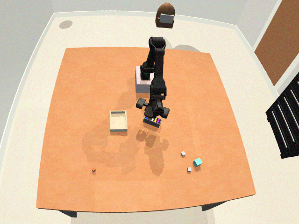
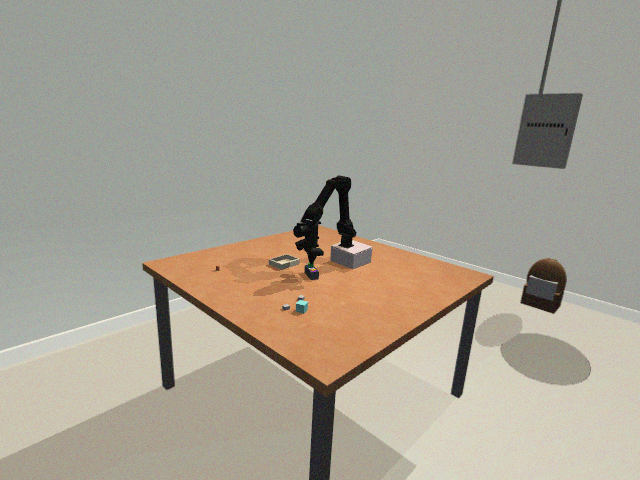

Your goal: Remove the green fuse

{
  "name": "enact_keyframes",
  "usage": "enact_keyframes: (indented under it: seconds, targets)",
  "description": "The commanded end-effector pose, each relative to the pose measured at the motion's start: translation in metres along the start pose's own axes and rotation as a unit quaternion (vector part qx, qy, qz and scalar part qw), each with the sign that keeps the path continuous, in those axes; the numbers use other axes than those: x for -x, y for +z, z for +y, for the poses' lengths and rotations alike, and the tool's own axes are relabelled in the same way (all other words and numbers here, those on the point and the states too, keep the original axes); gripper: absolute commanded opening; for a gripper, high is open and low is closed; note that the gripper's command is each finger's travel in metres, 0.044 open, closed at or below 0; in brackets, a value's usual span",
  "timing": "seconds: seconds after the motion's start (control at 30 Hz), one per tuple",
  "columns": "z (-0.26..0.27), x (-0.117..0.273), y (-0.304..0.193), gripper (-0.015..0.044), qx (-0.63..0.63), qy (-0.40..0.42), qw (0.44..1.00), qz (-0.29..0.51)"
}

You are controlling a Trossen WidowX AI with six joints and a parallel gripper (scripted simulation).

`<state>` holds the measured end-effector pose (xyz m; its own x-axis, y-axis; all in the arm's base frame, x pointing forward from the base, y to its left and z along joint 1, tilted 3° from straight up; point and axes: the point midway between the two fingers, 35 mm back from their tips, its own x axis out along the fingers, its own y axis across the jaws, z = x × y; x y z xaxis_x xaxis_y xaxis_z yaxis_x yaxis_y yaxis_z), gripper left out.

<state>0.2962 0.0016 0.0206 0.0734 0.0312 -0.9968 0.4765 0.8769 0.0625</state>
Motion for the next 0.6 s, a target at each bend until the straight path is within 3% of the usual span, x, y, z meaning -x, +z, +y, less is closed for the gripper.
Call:
enact_keyframes:
  seconds: [0.0,0.57]
  targets:
    - [-0.0004,0.0027,0.0004,0.0000,-0.001,-0.001,1.000,-0.001]
    - [-0.0006,0.0112,0.0003,0.0000,-0.002,-0.002,1.000,-0.002]
